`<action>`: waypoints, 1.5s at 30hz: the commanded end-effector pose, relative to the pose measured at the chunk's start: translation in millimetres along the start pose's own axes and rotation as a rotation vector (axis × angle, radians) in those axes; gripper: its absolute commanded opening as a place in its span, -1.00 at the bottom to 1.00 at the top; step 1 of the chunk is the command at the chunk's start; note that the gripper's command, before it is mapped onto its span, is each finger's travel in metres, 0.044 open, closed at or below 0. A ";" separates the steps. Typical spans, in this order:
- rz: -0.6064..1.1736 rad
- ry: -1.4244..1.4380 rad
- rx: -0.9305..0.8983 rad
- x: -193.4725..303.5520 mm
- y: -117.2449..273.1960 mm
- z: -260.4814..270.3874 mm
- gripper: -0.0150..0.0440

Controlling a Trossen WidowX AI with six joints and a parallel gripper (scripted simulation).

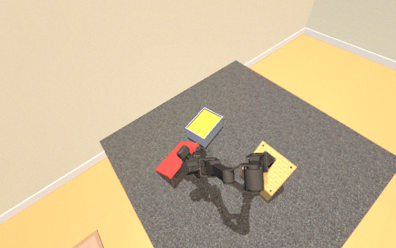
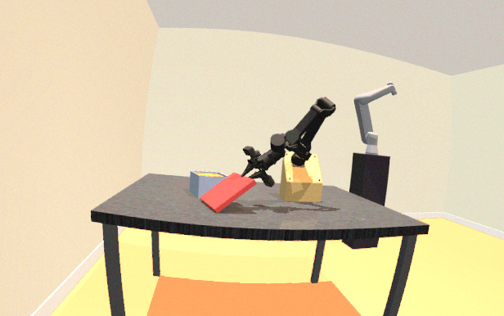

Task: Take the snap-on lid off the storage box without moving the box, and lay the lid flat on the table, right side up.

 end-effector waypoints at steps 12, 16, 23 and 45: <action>0.003 0.000 0.022 2.3 -8.7 -13.2 -0.49; 0.003 0.000 0.022 2.9 -10.7 -15.6 -0.49; 0.003 0.000 0.022 4.0 -14.1 -19.9 -0.49; 0.003 0.000 0.022 7.4 -25.1 -33.3 -0.49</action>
Point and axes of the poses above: the point midway between the two fingers, 35 mm back from their tips, its own y axis back along the fingers, its own z axis across the jaws, x = y × z, the point moved 10 cm from there along y, back along the fingers, and after that the axes turned 15 degrees about y, right-handed, at the moved point
